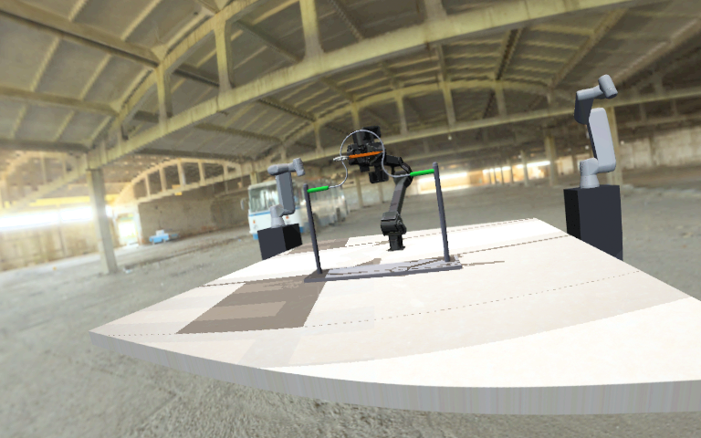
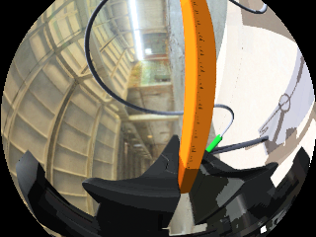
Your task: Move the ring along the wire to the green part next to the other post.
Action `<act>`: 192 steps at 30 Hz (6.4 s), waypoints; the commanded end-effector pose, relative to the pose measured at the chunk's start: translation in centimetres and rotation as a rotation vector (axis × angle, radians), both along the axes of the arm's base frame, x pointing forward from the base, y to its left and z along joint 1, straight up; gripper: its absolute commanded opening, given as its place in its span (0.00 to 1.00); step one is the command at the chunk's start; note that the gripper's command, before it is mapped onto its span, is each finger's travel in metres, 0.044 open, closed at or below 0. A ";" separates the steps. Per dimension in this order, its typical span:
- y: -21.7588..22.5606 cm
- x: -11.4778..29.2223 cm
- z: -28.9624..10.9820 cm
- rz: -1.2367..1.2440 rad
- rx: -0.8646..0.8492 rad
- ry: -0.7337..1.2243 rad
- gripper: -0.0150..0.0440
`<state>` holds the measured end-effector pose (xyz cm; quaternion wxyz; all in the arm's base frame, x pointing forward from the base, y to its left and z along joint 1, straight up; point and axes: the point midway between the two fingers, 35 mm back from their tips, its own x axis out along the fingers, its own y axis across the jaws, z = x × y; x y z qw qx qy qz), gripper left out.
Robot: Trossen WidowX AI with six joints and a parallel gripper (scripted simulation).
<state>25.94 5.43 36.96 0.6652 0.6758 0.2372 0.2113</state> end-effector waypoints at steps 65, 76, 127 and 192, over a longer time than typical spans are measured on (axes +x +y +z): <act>-2.1 0.3 -3.9 -0.039 -1.049 -0.085 0.00; -2.7 0.4 -4.2 -0.049 -1.216 -0.103 0.00; -6.4 0.8 -4.4 -0.091 -1.996 -0.209 0.00; -9.3 1.1 -1.0 -0.133 -2.971 -0.363 0.00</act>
